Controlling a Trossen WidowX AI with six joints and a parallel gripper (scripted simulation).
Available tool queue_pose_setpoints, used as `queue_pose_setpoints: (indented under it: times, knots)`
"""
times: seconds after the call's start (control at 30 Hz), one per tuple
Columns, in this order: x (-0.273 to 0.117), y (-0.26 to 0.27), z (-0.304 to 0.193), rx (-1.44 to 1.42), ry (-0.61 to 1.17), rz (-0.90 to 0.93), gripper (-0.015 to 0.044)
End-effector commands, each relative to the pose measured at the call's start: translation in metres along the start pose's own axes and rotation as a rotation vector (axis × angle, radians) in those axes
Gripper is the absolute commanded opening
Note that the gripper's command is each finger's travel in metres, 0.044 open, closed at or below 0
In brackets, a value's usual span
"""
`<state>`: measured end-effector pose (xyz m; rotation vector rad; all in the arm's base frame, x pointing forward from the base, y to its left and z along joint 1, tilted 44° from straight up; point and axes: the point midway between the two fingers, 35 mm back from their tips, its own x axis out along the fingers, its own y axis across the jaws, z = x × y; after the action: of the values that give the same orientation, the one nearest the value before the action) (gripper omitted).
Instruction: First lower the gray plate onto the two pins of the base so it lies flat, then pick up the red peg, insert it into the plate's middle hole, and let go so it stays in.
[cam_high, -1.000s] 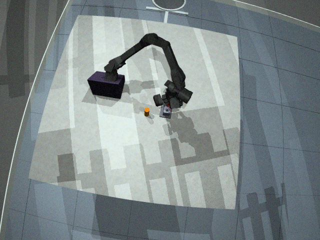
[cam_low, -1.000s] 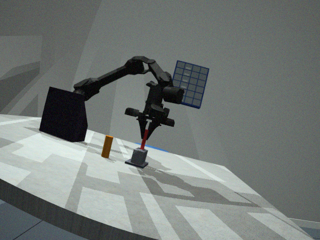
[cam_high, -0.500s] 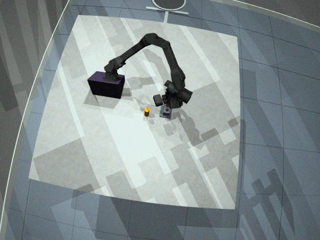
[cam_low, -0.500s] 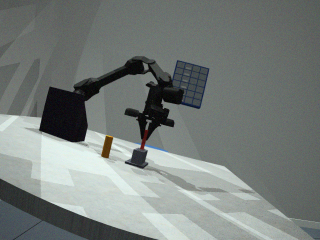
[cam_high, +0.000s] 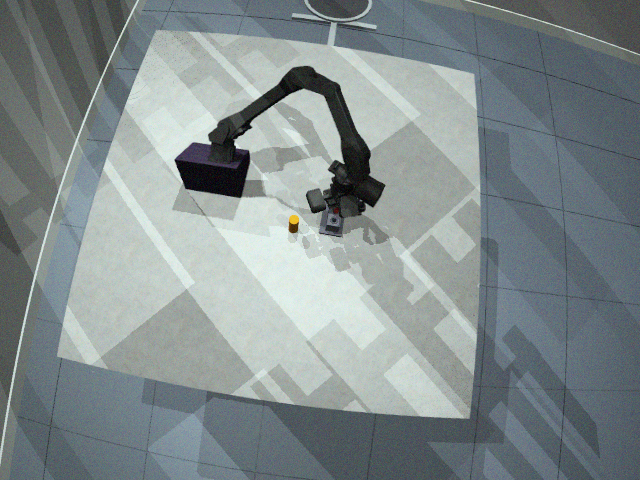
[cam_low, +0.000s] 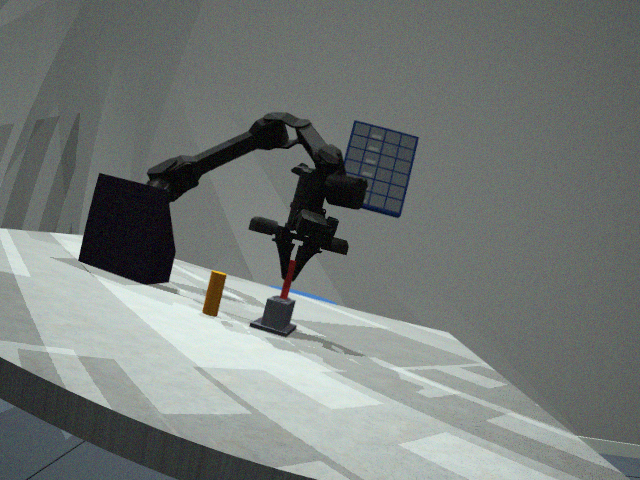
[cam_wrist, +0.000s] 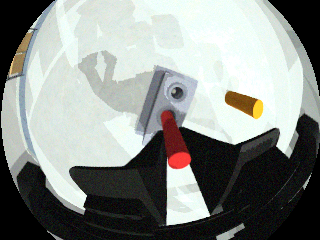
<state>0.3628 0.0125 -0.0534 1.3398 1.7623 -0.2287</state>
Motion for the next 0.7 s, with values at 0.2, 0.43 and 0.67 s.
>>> queue_pose_setpoints:
  times: [0.2, 0.43, 0.67]
  knots:
    - [-0.0002, 0.0001, 0.0002, 0.000, 0.000, 0.000, 0.0150]
    - [-0.0011, 0.0001, 0.0002, 0.003, 0.002, 0.000, 0.0150]
    - [-0.0063, -0.0017, -0.0007, 0.016, 0.009, 0.000, 0.0150]
